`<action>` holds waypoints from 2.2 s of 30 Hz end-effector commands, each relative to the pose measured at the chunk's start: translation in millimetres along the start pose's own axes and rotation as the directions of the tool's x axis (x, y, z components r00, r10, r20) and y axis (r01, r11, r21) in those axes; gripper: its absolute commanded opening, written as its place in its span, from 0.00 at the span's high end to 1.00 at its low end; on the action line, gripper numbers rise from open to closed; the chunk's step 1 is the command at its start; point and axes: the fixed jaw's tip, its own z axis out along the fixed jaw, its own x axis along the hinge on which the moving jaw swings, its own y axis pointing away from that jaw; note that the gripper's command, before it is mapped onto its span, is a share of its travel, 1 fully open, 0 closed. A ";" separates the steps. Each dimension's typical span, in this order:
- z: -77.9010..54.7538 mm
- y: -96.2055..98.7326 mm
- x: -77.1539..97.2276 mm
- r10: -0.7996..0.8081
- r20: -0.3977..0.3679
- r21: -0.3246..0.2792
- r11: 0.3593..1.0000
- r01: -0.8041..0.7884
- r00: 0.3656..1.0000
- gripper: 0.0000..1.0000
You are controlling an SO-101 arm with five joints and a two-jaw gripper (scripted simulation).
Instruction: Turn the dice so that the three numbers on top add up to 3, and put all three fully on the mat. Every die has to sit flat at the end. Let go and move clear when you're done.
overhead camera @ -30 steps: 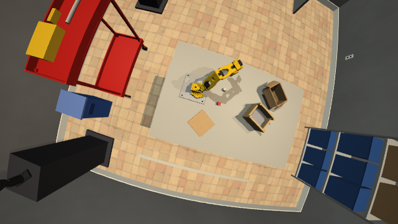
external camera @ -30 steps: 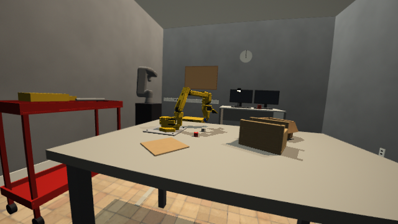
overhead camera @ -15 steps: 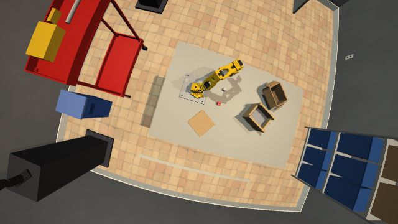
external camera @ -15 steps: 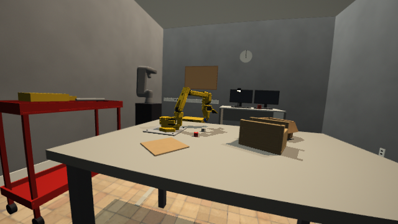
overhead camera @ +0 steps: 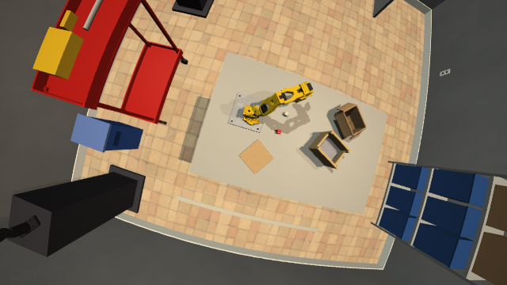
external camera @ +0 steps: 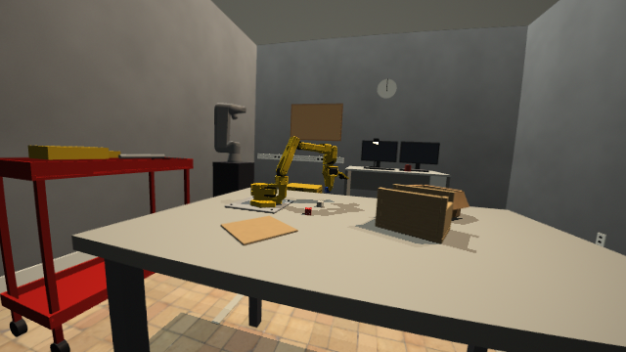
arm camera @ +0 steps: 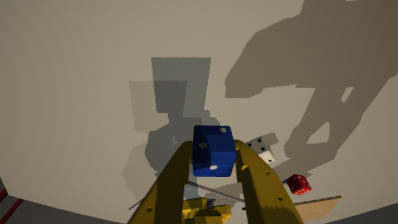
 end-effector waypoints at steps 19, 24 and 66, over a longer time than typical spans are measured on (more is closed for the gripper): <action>1.6 -62.2 -4.1 0.269 0.014 -0.010 0.963 -0.269 0.963 1.00; 1.7 -67.9 -3.4 0.293 0.013 -0.010 0.956 -0.293 0.956 1.00; 4.5 -193.3 54.9 0.771 0.000 -0.023 0.637 -0.770 0.637 1.00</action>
